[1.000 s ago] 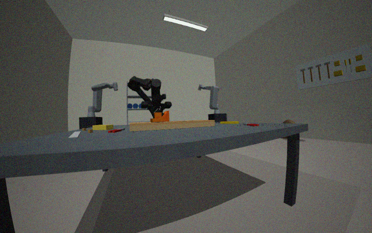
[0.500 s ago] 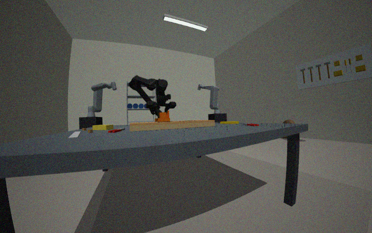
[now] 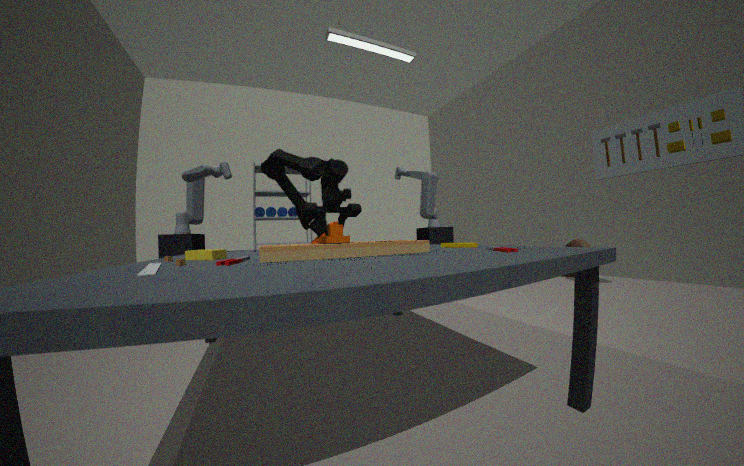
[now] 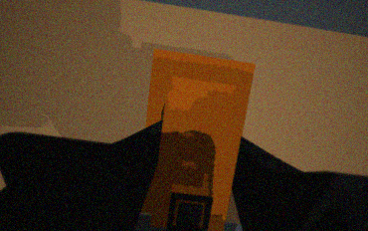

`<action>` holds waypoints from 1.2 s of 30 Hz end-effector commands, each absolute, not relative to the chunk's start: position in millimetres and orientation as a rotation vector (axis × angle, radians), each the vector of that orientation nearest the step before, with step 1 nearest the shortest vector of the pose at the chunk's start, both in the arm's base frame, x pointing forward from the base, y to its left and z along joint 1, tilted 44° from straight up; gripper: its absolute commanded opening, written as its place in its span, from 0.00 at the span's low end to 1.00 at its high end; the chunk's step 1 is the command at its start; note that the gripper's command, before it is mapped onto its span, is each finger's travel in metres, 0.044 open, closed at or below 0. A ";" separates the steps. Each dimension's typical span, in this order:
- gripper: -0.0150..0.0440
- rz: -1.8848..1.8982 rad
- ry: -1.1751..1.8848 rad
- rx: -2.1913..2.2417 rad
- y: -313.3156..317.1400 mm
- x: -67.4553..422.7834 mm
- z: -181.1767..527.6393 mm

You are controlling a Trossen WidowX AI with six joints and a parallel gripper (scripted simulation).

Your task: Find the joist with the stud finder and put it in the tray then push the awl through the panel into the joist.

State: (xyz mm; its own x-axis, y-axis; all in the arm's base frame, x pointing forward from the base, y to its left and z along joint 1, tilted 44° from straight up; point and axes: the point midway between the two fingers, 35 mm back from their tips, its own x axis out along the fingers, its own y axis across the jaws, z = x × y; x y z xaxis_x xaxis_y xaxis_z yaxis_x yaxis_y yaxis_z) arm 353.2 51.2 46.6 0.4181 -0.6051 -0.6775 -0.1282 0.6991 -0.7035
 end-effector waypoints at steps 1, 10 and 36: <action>0.25 -0.330 1.127 -0.766 58.7 351.9 38.9; 0.25 -0.330 1.127 -0.765 72.0 349.3 25.9; 0.25 -0.328 1.127 -0.762 110.5 341.9 -11.6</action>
